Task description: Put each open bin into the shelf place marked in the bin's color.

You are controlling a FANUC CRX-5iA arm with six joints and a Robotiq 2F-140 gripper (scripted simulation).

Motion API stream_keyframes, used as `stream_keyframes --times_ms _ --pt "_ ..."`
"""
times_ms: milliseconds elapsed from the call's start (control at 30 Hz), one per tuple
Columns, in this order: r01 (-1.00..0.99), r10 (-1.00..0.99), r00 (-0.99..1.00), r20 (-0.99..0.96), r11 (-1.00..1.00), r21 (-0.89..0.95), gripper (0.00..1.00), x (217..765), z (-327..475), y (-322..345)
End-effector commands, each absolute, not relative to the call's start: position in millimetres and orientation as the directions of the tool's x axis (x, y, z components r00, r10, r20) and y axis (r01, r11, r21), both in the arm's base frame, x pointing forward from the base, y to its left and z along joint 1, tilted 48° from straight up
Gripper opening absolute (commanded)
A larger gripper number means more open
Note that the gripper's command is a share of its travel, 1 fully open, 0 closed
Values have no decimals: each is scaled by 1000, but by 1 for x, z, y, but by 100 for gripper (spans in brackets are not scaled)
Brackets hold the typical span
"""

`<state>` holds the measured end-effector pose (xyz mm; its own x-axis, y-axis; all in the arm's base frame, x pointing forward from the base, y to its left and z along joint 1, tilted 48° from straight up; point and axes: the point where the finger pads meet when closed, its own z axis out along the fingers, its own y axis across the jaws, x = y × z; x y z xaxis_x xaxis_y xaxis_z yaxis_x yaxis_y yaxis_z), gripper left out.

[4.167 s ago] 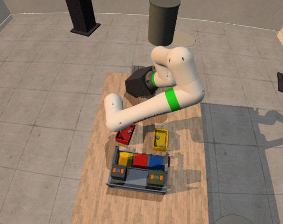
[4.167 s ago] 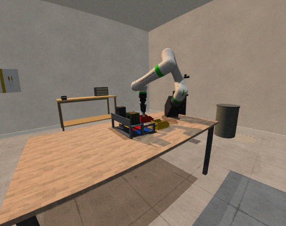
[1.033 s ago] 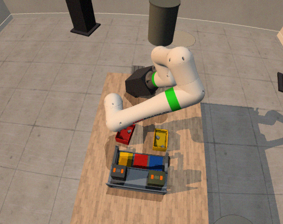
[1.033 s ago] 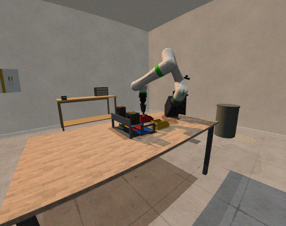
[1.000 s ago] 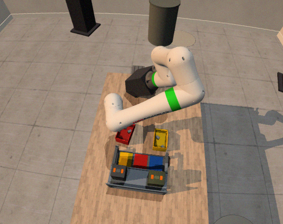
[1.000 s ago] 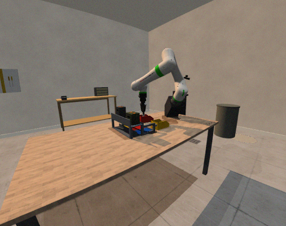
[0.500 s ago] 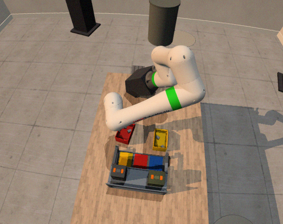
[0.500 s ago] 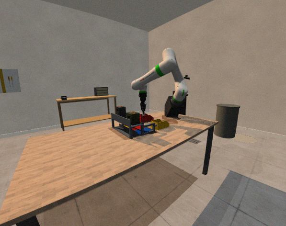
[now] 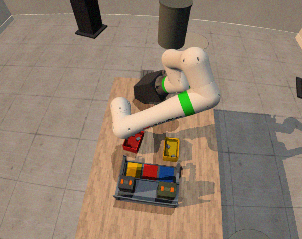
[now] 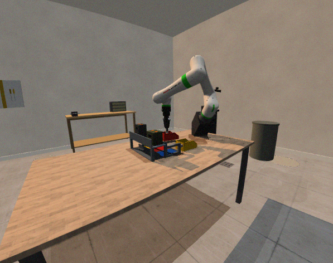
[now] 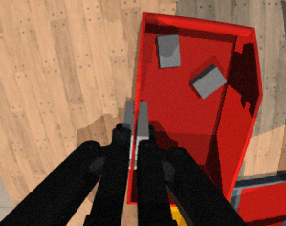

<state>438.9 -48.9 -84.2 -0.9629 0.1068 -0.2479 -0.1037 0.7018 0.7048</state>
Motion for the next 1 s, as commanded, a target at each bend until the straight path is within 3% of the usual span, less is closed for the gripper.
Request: stream_keyframes --times_ms 0,967 --pt "-104 107 -963 -248 702 705 0 438 -82 -51" --pt "-104 107 -963 -248 702 705 0 431 -62 -73"
